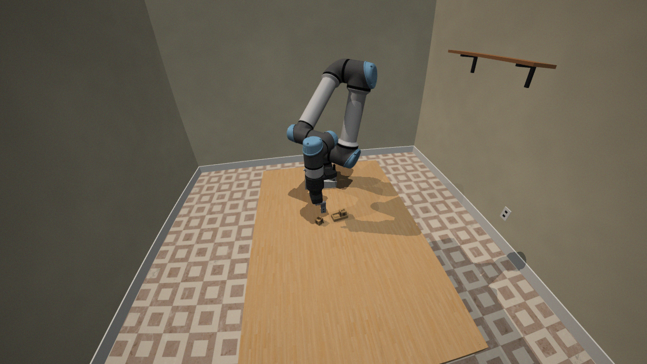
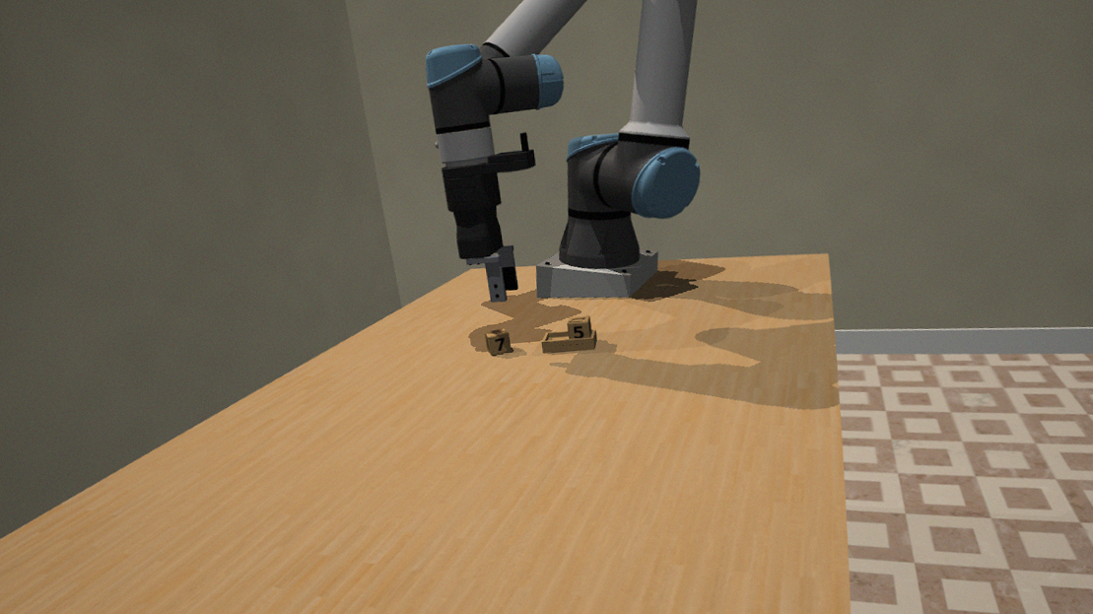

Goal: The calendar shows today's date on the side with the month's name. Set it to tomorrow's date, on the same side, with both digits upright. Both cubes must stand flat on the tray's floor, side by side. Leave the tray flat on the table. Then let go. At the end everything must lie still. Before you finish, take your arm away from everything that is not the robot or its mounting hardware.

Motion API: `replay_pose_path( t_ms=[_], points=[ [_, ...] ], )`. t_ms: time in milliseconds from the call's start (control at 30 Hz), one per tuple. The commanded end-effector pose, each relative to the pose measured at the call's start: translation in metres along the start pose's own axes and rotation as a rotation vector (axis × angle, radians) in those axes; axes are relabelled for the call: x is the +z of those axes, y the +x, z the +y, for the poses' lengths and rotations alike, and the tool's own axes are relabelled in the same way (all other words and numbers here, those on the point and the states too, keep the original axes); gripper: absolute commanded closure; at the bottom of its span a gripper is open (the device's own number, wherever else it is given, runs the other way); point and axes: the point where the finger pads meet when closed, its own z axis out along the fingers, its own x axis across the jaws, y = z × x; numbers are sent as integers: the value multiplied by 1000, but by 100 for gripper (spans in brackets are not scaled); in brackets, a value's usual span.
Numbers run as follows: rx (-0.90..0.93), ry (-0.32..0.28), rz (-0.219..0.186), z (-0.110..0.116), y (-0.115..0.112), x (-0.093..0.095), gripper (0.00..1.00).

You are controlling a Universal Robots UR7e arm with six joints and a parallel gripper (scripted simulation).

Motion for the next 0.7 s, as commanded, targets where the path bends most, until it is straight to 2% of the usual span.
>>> replay_pose_path(
  t_ms=[0, 367, 500, 667],
  points=[
    [-119, 4, 4, -1, -1, -1, 0],
    [-527, 3, 5, -1, -5, -2, 0],
    [-582, 3, 5, 0, -6, -2, 0],
    [-769, 3, 5, 1, -7, -3, 0]
  ],
)
